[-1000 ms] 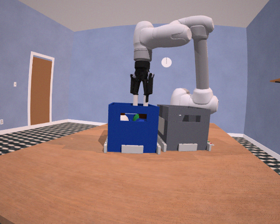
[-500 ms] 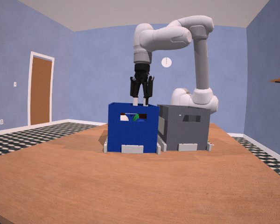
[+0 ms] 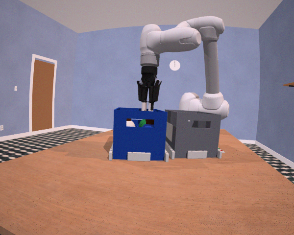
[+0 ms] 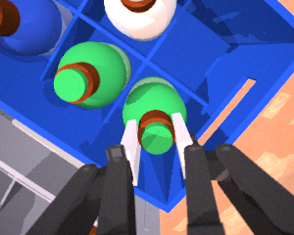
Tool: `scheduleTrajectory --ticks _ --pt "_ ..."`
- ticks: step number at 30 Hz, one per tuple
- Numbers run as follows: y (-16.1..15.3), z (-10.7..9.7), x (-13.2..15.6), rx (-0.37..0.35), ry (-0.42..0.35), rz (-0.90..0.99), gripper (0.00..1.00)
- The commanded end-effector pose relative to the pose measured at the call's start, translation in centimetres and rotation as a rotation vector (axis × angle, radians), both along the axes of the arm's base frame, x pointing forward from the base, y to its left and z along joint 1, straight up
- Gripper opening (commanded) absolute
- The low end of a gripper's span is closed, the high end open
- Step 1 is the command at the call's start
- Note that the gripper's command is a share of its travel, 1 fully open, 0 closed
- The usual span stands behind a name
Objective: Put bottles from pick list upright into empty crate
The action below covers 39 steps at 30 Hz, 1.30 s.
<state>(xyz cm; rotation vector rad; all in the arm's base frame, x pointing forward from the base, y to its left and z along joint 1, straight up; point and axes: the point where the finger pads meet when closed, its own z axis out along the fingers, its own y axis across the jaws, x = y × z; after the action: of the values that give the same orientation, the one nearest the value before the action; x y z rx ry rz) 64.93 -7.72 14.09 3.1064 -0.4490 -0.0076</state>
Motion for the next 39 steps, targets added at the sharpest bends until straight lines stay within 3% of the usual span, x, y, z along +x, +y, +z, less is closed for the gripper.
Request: scheduleTrajectory --ticks 1,34,39 --pt "0.00 0.01 0.00 0.000 0.000 0.000 0.00" --pt "0.00 0.01 0.00 0.000 0.000 0.000 0.00" --pt "0.00 0.85 0.00 0.000 0.000 0.000 0.00"
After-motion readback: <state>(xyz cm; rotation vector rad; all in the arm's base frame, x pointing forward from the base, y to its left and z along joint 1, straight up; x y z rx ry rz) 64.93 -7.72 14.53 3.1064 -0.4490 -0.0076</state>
